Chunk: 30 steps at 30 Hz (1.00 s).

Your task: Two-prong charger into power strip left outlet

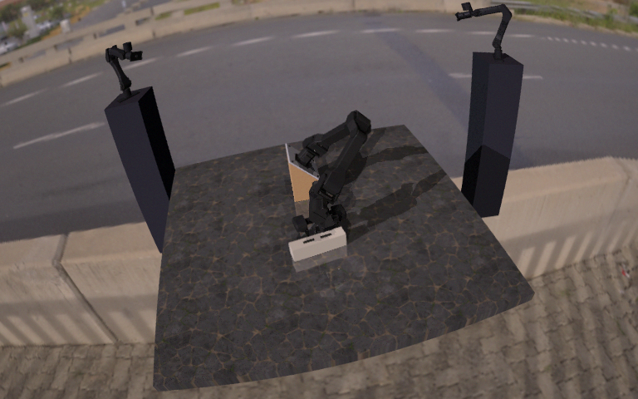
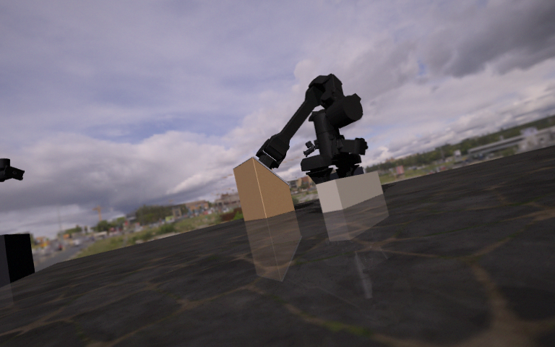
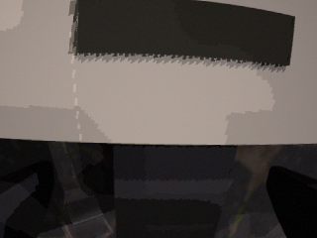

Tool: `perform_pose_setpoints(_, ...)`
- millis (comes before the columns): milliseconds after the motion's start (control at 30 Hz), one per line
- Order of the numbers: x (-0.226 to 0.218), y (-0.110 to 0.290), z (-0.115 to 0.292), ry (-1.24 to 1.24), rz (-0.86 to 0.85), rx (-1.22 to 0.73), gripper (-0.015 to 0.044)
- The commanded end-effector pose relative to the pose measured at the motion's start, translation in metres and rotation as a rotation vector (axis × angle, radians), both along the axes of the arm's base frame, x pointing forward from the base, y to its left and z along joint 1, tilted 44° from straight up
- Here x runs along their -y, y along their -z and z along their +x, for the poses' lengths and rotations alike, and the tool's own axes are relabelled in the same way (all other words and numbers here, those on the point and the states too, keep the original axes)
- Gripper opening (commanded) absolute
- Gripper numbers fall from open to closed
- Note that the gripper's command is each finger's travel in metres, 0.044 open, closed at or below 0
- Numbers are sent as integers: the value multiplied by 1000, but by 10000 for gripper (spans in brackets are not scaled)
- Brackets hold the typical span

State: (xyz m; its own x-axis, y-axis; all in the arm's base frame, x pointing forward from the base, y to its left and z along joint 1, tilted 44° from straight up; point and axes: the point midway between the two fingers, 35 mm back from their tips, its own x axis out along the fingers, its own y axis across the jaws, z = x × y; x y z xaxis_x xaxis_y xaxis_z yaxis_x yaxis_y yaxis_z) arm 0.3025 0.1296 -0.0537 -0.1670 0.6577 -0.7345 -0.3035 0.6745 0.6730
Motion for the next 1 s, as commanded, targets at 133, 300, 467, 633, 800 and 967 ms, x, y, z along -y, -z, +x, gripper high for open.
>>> perform_pose_setpoints(133,0,-1,-2,-3,8,10,440)
perform_pose_setpoints(300,2,0,-7,-2,8,10,440)
perform_pose_setpoints(467,4,1,-12,-2,8,10,440)
perform_pose_setpoints(633,6,2,-18,-2,8,10,440)
perform_pose_setpoints(800,8,4,-23,-2,8,10,440)
perform_pose_setpoints(967,9,5,-28,-2,8,10,440)
